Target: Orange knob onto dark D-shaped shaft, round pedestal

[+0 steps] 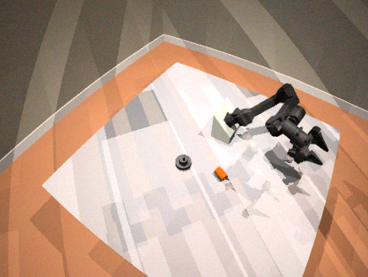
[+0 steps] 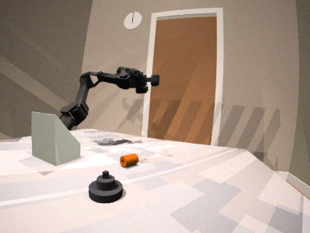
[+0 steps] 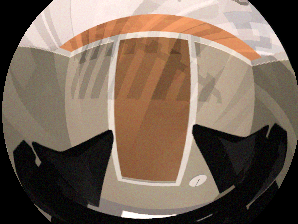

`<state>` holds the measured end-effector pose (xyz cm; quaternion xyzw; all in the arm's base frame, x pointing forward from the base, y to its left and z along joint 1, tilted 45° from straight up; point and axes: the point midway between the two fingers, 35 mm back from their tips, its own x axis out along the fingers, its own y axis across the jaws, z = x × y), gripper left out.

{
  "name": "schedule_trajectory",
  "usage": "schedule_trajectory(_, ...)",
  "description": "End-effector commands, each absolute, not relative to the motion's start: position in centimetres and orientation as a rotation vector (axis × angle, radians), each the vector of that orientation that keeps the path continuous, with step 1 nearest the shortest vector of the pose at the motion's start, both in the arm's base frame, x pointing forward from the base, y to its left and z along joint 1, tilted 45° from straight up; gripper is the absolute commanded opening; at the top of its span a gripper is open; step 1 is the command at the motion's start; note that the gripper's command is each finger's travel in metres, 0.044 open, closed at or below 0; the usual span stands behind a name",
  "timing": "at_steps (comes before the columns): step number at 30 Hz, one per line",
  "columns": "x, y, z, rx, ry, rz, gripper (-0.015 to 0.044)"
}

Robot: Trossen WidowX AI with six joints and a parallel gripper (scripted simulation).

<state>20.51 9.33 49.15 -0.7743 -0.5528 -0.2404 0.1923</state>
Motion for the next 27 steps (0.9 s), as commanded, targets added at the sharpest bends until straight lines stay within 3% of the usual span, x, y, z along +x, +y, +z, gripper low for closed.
schedule_trajectory(1, 20.8, 9.3, 49.1, -2.159, -1.54, -0.648, 0.0426)
schedule_trajectory(10, 32.2, 6.4, 42.4, -1.388, -0.927, 0.286, 0.044)
schedule_trajectory(27, 39.3, 2.8, 28.7, -0.171, 0.021, 0.628, 0.044)
